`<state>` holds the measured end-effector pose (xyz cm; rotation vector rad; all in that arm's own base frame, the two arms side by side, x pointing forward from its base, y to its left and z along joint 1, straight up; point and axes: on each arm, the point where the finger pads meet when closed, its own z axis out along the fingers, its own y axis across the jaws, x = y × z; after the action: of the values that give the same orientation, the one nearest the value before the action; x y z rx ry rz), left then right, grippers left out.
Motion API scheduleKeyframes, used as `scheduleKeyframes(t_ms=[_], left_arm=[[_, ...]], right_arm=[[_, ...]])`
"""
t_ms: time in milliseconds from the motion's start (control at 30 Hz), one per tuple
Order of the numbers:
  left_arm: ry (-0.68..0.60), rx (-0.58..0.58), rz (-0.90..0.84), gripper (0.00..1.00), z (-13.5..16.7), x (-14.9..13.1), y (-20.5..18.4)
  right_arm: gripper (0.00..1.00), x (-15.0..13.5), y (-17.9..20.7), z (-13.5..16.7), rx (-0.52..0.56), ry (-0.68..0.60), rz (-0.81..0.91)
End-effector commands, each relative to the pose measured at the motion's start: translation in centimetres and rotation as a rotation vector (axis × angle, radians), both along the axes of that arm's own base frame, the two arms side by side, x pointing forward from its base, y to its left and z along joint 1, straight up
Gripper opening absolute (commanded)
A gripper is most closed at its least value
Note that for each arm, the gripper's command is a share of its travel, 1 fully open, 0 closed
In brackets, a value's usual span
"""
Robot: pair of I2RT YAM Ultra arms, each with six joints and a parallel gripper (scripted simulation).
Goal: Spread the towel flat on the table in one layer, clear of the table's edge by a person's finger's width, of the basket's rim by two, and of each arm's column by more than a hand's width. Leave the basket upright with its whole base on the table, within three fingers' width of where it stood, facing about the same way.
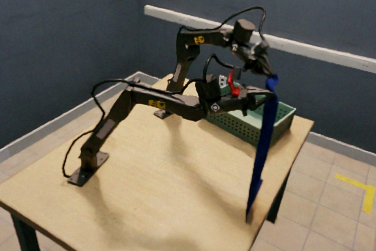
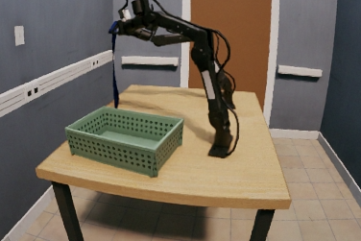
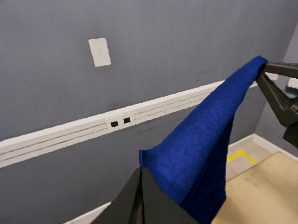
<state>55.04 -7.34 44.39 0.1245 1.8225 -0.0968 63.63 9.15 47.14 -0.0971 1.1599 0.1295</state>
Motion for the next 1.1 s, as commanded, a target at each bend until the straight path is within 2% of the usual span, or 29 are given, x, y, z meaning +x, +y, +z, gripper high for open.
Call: scheduleKeyframes(t_ms=[0,233,267,300,367,600,1067], left_arm=[[-0.109,-0.015,0.025,0.0,3.3,-1.1,1.0],[-0.109,-0.015,0.025,0.0,2.3,-1.1,1.0],[-0.109,-0.015,0.025,0.0,2.3,-1.1,1.0],[-0.109,-0.015,0.025,0.0,2.1,-1.1,1.0],[-0.151,-0.02,0.025,0.0,4.1,-1.5,1.0],[-0.151,-0.02,0.025,0.0,4.1,-1.5,1.0],[-0.151,-0.02,0.025,0.0,4.1,-1.5,1.0]], right_arm=[[0.0,-0.5,-0.9,0.2,0.016,0.023,-0.026],[0.0,-0.5,-0.9,-0.8,0.01,0.06,-0.026],[0.0,-1.3,-1.0,1.7,0.019,-0.001,-0.026],[0.0,-1.0,-1.0,0.8,0.015,0.026,-0.026],[0.0,-1.0,-1.0,0.8,0.016,0.024,-0.026],[0.0,-0.4,-0.9,-0.4,0.012,0.046,-0.027],[0.0,-0.5,-0.9,-0.2,0.013,0.038,-0.027]])
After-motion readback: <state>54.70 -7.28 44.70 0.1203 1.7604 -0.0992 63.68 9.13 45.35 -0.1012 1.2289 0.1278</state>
